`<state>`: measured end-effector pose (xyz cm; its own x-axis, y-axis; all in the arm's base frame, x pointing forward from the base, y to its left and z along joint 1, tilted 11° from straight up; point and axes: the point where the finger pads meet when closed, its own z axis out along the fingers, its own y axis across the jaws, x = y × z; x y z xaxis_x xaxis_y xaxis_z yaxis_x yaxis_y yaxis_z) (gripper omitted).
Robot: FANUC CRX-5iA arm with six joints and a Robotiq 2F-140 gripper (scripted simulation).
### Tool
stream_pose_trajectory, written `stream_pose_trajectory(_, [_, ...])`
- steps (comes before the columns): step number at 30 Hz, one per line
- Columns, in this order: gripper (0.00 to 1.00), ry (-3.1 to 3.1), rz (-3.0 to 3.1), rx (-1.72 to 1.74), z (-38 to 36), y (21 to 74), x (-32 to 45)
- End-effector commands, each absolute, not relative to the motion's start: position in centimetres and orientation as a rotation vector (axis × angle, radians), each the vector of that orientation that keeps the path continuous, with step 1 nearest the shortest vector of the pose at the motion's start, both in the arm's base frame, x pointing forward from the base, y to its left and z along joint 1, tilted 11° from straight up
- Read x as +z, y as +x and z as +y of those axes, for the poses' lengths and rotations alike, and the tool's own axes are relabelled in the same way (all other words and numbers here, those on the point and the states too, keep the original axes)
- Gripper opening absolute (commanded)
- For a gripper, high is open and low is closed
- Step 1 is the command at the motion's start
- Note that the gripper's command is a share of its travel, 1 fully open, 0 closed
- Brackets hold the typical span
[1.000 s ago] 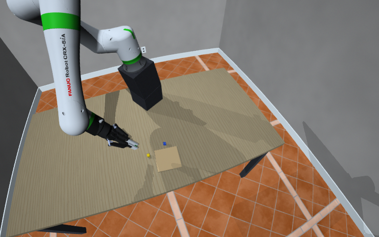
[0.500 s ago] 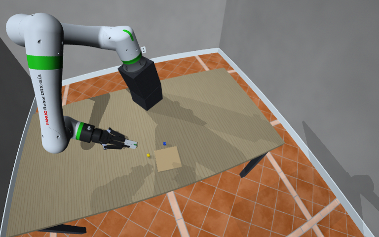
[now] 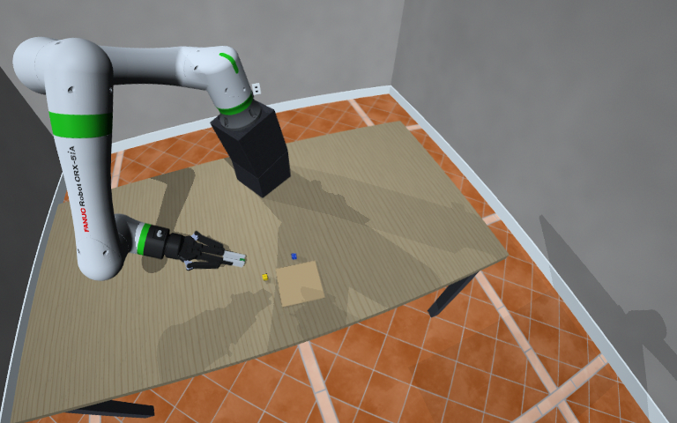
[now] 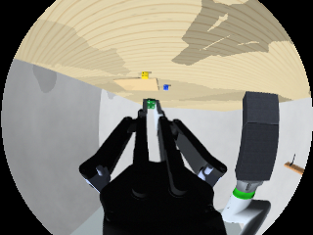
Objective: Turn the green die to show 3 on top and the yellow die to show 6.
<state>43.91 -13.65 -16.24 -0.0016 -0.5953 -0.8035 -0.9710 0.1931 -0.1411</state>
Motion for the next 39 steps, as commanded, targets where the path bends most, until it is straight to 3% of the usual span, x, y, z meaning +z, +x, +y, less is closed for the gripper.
stream_pose_trajectory(1, [0.07, -1.494, 1.691, 0.609, -13.8, 44.0, -17.2])
stream_pose_trajectory(18, [0.07, -1.494, 1.691, 0.609, -14.7, 44.7, -22.4])
stream_pose_trajectory(39, [0.07, -1.494, 1.691, 0.609, -14.8, 44.8, -22.9])
